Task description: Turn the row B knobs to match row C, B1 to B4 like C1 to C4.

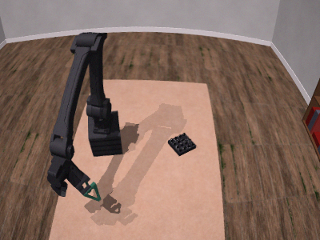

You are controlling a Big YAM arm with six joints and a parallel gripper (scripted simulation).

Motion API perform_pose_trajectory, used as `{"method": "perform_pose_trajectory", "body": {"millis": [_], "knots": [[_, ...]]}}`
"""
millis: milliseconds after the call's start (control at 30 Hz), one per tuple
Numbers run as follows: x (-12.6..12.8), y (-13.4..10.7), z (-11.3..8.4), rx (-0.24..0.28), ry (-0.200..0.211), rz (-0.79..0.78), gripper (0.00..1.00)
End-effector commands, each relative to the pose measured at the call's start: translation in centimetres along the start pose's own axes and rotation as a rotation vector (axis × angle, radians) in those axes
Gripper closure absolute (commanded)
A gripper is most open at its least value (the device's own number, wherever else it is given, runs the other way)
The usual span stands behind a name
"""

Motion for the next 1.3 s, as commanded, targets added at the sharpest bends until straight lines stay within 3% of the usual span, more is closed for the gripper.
{"method": "perform_pose_trajectory", "body": {"millis": [0,33,133,500,567,600,900,1067,1133,1167,1267], "knots": [[0.9,-0.4,1.8,0.023,-0.009,-0.088,0.0],[3.2,0.4,1.8,0.006,-0.004,-0.159,0.0],[3.1,-3.0,5.2,0.084,-0.055,-0.253,0.0],[6.0,-10.5,11.9,0.225,-0.145,-0.614,0.0],[6.0,-10.5,11.9,0.225,-0.145,-0.614,0.0],[7.3,-11.7,12.9,0.239,-0.152,-0.7,0.0],[7.5,-19.0,17.0,0.356,-0.212,-0.987,0.0],[7.8,-23.0,18.8,0.41,-0.233,-1.162,0.0],[7.8,-23.0,18.8,0.41,-0.233,-1.162,0.0],[7.5,-25.2,19.6,0.442,-0.246,-1.25,0.0],[7.9,-27.3,20.4,0.462,-0.249,-1.345,0.0]]}}
Point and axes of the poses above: the point where the finger pads meet when closed, its own z axis out along the fingers, its own x axis across the jaws, y = z × x, the point moved 4 cm from there along -z, back along the fingers, and after that the axes turned 10 degrees about -z, right-handed, at the moved point
